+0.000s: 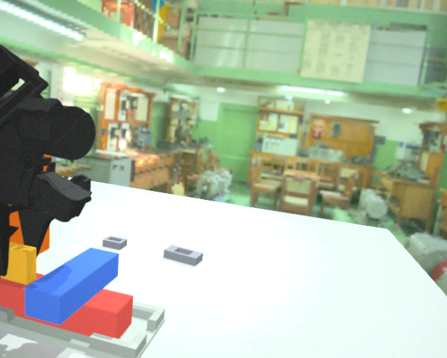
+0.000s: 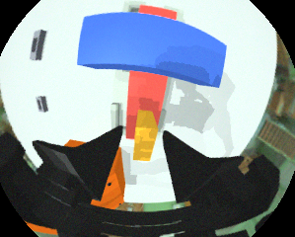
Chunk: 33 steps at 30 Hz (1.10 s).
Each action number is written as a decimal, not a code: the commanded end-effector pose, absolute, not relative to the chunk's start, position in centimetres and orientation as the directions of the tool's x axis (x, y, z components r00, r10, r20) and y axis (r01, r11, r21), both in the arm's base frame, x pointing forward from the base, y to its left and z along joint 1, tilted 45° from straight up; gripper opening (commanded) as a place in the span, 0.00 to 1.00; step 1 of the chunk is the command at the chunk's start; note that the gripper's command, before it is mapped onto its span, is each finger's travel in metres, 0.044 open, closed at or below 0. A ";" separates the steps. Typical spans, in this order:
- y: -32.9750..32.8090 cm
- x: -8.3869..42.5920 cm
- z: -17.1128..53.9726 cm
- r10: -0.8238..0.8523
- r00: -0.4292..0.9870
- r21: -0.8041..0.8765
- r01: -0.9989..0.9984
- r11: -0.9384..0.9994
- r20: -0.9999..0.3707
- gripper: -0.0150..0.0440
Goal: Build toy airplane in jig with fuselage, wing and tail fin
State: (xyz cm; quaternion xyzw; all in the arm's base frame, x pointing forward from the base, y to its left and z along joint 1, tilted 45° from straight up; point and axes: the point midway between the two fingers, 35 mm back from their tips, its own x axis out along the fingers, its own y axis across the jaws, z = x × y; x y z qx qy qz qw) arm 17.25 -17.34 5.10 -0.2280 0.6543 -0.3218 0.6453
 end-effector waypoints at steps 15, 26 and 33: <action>-10.2 18.1 11.0 -0.708 -0.061 -0.710 0.113 0.695 -0.703 0.69; -10.1 18.0 10.9 -0.708 -0.061 -0.710 0.113 0.695 -0.703 0.69; -10.1 18.0 10.9 -0.708 -0.061 -0.710 0.113 0.695 -0.703 0.69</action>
